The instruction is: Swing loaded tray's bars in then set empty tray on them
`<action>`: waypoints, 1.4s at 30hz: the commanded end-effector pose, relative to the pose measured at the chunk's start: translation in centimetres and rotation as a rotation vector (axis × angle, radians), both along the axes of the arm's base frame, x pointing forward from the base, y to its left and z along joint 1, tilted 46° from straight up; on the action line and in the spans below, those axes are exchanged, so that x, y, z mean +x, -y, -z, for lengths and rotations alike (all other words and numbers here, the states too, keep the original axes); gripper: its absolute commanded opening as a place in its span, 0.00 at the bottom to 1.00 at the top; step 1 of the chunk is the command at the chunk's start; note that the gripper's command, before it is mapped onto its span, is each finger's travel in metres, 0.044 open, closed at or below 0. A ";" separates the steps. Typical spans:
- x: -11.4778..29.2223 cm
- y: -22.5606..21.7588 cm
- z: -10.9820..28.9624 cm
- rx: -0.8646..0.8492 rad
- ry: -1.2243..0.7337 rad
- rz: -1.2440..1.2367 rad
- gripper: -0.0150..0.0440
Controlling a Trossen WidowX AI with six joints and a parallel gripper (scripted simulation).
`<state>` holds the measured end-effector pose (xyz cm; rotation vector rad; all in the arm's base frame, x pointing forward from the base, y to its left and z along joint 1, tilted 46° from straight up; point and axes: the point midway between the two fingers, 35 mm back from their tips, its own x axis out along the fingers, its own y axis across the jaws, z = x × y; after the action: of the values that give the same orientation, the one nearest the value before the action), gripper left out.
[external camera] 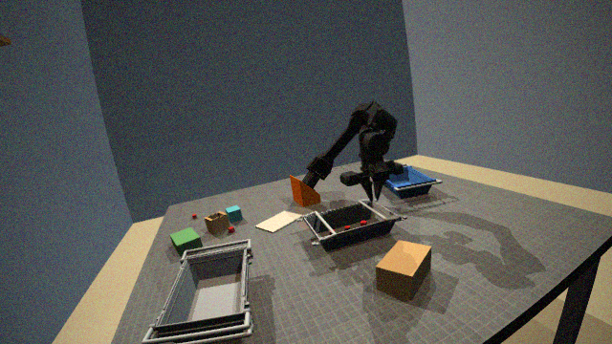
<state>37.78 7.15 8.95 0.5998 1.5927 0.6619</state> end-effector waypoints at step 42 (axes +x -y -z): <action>-25.3 -10.7 -16.5 0.361 2.107 -2.025 1.00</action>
<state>12.69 17.89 25.65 -1.4995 -0.5552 1.8746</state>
